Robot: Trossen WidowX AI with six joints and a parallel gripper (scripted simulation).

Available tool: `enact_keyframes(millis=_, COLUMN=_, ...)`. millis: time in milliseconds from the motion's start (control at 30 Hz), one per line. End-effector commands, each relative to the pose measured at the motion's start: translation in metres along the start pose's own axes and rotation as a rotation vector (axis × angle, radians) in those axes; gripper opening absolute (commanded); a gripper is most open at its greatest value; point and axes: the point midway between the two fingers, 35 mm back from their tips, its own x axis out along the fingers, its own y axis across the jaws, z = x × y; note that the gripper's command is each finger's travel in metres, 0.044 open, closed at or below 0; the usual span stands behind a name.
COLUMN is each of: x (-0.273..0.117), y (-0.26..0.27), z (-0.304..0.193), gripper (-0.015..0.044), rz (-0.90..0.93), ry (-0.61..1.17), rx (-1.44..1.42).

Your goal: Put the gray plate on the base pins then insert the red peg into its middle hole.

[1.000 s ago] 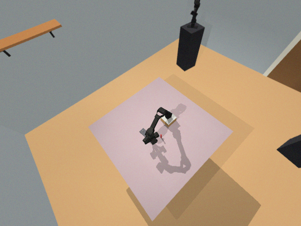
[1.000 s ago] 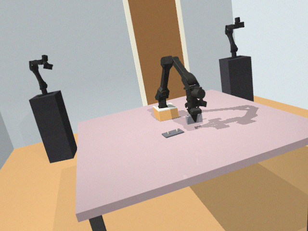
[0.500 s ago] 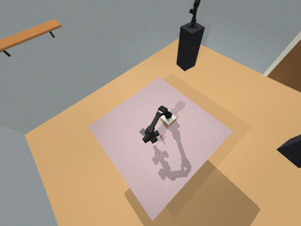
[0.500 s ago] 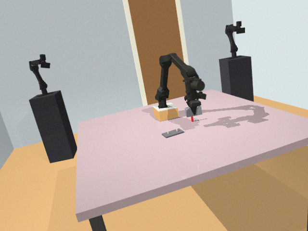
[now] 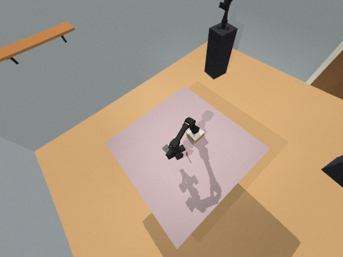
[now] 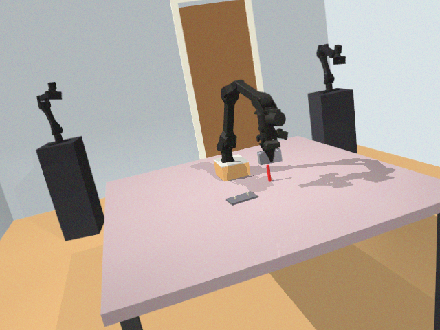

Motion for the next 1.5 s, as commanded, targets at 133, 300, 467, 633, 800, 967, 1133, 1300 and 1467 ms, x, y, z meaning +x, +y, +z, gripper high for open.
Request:
enact_keyframes(millis=133, x=0.002, y=-0.006, z=-0.012, gripper=0.0000, rz=-0.003, ry=0.005, rx=-0.017)
enact_keyframes(millis=300, x=0.010, y=-0.012, z=-0.025, gripper=0.0000, rz=-0.003, ry=0.007, rx=-0.042)
enact_keyframes(millis=467, x=0.018, y=-0.017, z=-0.039, gripper=0.0000, rz=-0.003, ry=0.008, rx=-0.066)
enact_keyframes(millis=633, x=0.025, y=-0.021, z=-0.053, gripper=0.0000, rz=-0.003, ry=0.010, rx=-0.091)
enact_keyframes(millis=800, x=0.033, y=-0.025, z=-0.067, gripper=0.0000, rz=-0.003, ry=0.011, rx=-0.116)
enact_keyframes(millis=967, x=0.040, y=-0.028, z=-0.082, gripper=0.0000, rz=-0.003, ry=0.013, rx=-0.142)
enact_keyframes(millis=1133, x=0.048, y=-0.030, z=-0.097, gripper=0.0000, rz=-0.003, ry=0.014, rx=-0.167)
enact_keyframes(millis=1300, x=0.055, y=-0.031, z=-0.112, gripper=0.0000, rz=-0.003, ry=0.016, rx=-0.192)
enact_keyframes(millis=1467, x=0.063, y=-0.032, z=-0.127, gripper=0.0000, rz=-0.003, ry=0.017, rx=-0.218)
